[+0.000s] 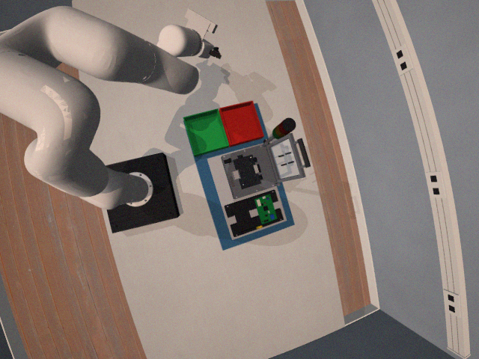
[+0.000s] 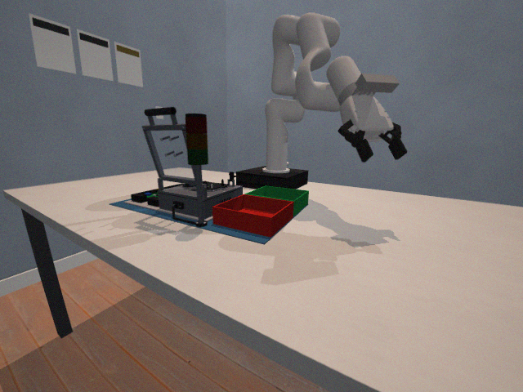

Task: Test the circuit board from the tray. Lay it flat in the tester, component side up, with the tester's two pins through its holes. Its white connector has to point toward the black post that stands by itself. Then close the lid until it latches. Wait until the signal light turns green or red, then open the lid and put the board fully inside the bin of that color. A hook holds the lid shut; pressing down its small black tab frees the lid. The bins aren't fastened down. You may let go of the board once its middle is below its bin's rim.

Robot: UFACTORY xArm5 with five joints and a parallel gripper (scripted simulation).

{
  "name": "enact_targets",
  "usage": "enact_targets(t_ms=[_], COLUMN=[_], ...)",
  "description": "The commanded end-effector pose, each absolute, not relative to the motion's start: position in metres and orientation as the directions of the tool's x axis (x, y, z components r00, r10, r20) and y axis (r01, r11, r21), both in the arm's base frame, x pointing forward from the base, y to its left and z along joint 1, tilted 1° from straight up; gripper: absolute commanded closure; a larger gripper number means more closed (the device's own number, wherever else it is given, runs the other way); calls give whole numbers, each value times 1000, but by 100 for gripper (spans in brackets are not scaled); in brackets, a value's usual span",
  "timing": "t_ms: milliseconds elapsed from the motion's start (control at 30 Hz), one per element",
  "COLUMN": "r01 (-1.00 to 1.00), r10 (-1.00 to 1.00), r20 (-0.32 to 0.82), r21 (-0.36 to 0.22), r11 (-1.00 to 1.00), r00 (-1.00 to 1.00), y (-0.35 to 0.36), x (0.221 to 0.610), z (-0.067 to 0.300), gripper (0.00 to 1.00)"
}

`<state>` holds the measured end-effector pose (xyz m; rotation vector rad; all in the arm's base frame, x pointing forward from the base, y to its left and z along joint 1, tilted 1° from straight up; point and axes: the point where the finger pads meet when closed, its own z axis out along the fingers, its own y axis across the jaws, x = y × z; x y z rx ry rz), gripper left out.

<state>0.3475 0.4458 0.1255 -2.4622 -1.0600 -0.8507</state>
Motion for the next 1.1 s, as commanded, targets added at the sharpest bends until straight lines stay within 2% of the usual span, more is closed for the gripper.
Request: enact_targets(t_ms=[0, 667, 800, 1033, 1067], r01=[740, 740, 740, 740, 740], r10=[542, 542, 542, 542, 542], r20=[640, 640, 640, 640, 640], r21=[-61, -61, -61, -62, -62], r11=[-670, -670, -670, -670, -670], r00=[544, 544, 544, 544, 544], y=[447, 447, 446, 446, 446], x=[348, 348, 348, 347, 347], z=[127, 131, 152, 215, 215], gripper=[0, 0, 0, 0, 0])
